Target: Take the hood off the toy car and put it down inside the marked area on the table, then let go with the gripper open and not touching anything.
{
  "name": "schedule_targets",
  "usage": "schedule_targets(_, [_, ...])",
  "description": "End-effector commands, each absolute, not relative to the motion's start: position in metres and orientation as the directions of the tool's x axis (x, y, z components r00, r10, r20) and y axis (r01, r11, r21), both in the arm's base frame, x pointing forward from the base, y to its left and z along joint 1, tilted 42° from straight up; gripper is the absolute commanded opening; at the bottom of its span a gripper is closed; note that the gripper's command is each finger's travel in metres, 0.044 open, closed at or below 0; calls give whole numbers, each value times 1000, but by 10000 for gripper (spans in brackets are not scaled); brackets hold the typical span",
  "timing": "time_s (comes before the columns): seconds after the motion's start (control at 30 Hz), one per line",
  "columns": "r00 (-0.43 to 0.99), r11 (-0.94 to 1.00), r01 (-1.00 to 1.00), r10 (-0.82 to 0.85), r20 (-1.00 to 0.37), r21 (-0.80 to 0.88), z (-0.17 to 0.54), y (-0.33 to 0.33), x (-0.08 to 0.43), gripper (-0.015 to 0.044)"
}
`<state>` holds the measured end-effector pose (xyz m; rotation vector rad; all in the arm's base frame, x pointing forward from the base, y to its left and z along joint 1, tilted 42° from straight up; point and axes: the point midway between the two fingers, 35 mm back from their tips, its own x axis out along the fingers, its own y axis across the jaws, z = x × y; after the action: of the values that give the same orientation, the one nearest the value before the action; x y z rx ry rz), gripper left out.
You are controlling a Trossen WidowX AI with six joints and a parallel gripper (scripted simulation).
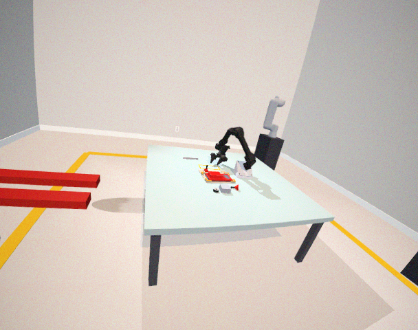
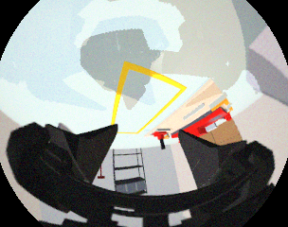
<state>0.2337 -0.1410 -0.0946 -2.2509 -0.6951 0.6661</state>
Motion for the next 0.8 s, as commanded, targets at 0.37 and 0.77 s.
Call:
schedule_targets(0.37, [438, -404, 897, 747, -501, 181, -22, -122, 295, 440])
schedule_targets(0.77, [262, 405, 623, 698, -666, 669, 69, -70, 327, 440])
